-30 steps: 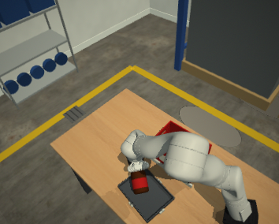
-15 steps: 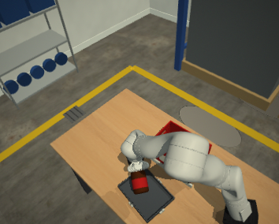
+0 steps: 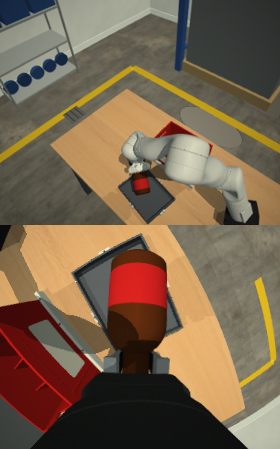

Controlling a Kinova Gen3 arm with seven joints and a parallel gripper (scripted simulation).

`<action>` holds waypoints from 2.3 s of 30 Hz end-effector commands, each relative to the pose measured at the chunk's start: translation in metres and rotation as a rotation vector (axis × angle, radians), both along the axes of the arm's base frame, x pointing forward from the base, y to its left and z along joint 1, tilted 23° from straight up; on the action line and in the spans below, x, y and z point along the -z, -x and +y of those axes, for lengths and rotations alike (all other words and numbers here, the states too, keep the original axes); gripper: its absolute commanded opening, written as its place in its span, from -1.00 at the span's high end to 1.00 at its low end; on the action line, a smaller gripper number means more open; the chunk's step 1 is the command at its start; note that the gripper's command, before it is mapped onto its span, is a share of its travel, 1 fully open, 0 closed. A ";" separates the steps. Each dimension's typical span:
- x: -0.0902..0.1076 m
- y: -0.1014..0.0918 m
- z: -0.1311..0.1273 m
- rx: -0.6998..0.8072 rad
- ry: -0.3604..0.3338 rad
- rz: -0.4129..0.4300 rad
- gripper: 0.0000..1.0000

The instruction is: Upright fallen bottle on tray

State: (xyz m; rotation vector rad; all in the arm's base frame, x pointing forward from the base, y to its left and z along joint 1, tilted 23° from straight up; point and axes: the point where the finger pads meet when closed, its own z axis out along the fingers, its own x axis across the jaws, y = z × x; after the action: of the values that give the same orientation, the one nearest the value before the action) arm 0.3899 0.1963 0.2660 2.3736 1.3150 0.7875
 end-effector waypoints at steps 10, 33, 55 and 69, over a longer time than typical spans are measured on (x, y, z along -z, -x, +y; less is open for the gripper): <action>0.006 0.006 -0.004 0.025 0.026 -0.010 1.00; 0.002 0.003 0.000 0.049 0.064 -0.116 1.00; -0.004 -0.002 0.006 0.053 0.055 -0.161 1.00; -0.004 -0.002 0.006 0.053 0.055 -0.161 1.00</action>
State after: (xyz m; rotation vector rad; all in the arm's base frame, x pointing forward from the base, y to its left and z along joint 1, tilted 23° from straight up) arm 0.3911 0.2026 0.2686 2.2381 1.2035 0.8840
